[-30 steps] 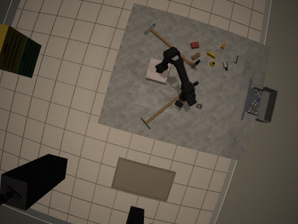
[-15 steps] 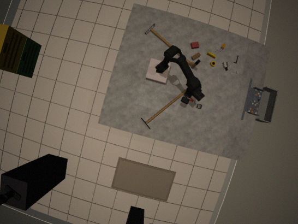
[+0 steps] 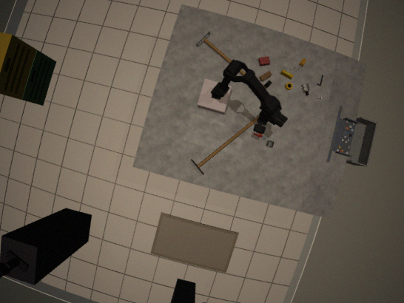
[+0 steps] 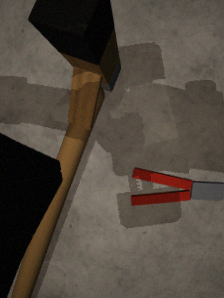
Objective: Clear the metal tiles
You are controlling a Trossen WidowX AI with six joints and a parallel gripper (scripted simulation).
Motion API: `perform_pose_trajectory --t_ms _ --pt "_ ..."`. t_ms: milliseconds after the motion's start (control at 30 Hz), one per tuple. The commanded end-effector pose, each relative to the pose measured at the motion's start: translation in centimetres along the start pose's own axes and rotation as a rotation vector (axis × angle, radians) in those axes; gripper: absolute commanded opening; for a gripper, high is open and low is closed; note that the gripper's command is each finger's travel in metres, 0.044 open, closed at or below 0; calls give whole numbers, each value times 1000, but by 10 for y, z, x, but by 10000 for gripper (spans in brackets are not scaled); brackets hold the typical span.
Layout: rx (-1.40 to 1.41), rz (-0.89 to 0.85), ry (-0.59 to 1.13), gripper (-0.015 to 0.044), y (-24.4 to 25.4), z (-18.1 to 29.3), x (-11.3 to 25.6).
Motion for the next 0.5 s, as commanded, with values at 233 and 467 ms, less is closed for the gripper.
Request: perform_pose_trajectory --t_ms 233,467 --pt "67 -18 0 0 41 -1 9" --pt "114 -32 4 0 69 2 14"
Point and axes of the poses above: the point midway between the two fingers, 35 mm back from their tips, its own x axis back along the fingers, its own y axis across the jaws, z = x × y, the point moved 2 cm from there along x, back along the fingers, and after that the axes turned 15 degrees about -x, right-handed, at the moved point
